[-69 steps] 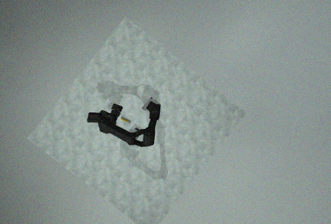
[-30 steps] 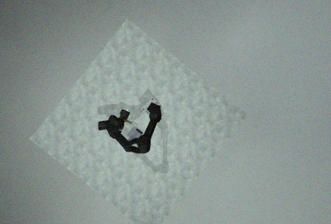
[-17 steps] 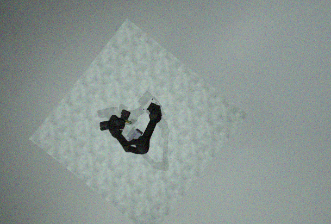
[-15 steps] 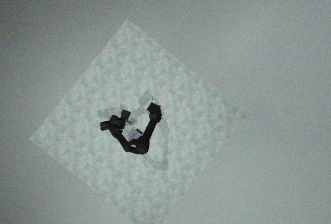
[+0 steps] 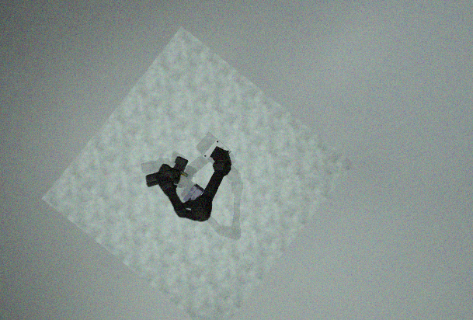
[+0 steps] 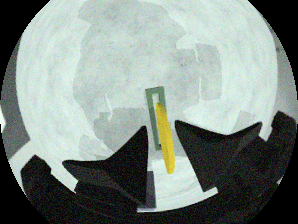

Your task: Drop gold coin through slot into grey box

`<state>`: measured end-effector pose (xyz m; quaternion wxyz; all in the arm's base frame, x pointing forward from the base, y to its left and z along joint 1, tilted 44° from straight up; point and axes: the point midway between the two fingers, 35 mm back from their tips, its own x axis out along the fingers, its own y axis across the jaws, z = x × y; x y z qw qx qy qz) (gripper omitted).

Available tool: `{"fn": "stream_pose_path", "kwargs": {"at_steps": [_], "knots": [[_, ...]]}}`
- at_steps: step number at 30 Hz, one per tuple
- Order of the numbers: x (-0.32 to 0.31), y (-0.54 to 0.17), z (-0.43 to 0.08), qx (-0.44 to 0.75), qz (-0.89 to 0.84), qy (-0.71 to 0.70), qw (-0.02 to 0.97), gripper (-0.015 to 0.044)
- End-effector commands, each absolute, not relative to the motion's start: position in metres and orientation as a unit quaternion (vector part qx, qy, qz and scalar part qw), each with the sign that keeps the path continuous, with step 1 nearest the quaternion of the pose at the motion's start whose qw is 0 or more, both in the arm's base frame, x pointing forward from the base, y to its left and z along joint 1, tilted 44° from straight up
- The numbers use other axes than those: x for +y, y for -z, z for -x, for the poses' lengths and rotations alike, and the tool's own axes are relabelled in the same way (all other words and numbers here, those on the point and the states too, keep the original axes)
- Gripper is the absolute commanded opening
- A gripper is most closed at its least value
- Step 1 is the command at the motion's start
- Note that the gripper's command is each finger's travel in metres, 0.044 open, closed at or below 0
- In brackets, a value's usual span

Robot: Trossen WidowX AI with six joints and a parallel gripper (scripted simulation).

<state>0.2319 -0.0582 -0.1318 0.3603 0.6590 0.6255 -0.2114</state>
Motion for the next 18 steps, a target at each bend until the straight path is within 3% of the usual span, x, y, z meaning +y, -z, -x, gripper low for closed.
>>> {"fn": "stream_pose_path", "kwargs": {"at_steps": [1, 5, 18], "knots": [[-0.0567, 0.1331, -0.2321, 0.624, -0.662, 0.212, 0.358, 0.0108], [-0.0567, 0.1331, -0.2321, 0.624, -0.662, 0.212, 0.358, 0.0003], [-0.06, 0.1322, -0.2332, 0.619, -0.664, 0.215, 0.36, 0.0]]}}
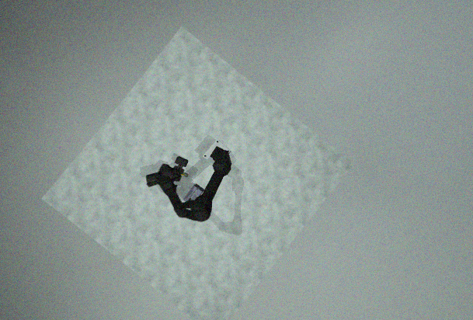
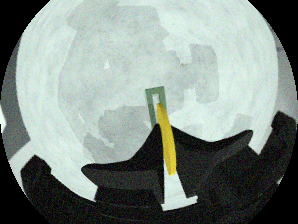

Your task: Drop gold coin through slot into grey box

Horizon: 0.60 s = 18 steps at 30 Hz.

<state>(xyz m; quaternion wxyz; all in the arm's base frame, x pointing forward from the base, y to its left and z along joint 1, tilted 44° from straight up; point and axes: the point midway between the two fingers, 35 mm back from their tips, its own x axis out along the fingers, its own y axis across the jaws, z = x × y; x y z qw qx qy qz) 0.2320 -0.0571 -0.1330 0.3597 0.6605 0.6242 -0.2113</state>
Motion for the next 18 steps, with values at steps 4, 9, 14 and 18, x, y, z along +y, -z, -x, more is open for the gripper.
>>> {"fn": "stream_pose_path", "kwargs": {"at_steps": [4, 9, 14, 18], "knots": [[-0.069, 0.129, -0.236, 0.606, -0.671, 0.221, 0.367, 0.0], [-0.075, 0.125, -0.236, 0.605, -0.671, 0.222, 0.367, 0.0], [-0.083, 0.117, -0.235, 0.608, -0.669, 0.222, 0.366, 0.0], [-0.089, 0.11, -0.233, 0.61, -0.667, 0.222, 0.366, 0.0]]}}
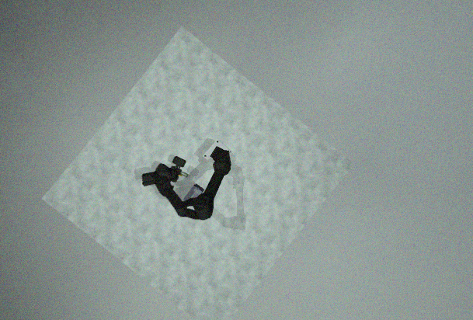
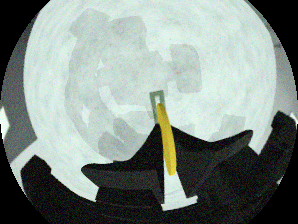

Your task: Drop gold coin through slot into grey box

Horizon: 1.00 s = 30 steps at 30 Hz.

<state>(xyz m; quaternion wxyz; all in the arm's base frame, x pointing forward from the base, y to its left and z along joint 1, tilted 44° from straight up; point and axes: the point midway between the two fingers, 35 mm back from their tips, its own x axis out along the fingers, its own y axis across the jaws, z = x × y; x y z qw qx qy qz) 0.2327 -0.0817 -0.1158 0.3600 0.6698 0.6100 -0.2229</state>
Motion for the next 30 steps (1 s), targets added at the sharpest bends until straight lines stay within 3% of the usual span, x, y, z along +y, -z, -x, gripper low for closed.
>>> {"fn": "stream_pose_path", "kwargs": {"at_steps": [1, 25, 30], "knots": [[-0.091, 0.108, -0.233, 0.61, -0.667, 0.222, 0.365, 0.0], [-0.122, 0.064, -0.22, 0.623, -0.661, 0.214, 0.359, 0.0], [-0.122, 0.064, -0.219, 0.635, -0.638, 0.177, 0.397, 0.0]]}}
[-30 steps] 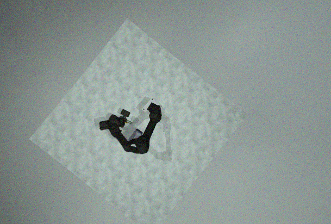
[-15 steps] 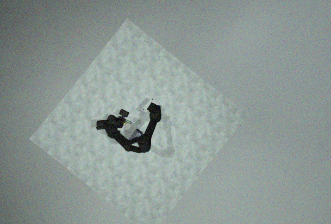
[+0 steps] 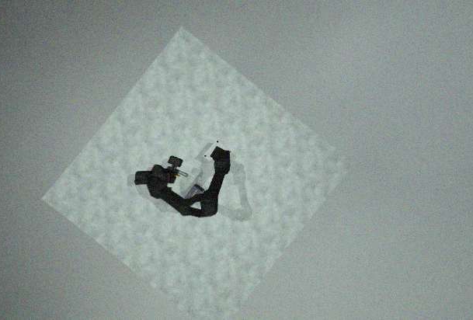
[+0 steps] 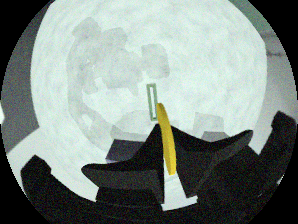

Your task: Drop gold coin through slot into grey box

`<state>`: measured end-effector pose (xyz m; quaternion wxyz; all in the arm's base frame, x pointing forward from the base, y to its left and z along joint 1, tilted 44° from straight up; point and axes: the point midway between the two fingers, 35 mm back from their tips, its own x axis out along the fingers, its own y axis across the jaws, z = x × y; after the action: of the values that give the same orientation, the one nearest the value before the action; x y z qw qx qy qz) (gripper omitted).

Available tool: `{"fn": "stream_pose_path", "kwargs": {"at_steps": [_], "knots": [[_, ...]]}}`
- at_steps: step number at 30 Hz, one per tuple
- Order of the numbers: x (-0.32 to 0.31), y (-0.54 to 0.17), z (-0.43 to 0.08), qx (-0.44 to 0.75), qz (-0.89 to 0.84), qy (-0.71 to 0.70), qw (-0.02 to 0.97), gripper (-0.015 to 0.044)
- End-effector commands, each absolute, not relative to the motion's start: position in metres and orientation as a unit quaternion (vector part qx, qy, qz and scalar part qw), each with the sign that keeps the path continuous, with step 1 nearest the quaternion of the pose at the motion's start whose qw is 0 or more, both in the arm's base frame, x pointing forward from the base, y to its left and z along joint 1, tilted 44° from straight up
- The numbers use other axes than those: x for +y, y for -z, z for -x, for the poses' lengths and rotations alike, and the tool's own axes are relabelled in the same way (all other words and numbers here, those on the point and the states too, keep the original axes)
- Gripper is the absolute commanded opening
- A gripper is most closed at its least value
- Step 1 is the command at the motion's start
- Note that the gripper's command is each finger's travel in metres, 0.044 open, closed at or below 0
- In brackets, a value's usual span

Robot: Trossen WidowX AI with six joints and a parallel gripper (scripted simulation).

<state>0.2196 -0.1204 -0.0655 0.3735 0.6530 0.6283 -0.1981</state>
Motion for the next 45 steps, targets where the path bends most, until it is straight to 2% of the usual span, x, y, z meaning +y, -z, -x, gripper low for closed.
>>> {"fn": "stream_pose_path", "kwargs": {"at_steps": [1, 28, 36, 45], "knots": [[-0.122, 0.0641, -0.2189, 0.638, -0.632, 0.166, 0.408, 0.0], [-0.1217, 0.0642, -0.2152, 0.645, -0.385, -0.134, 0.646, 0.0], [-0.1216, 0.0642, -0.2142, 0.622, -0.295, -0.219, 0.692, 0.0], [-0.1209, 0.0632, -0.2151, 0.619, -0.287, -0.226, 0.695, 0.0]]}}
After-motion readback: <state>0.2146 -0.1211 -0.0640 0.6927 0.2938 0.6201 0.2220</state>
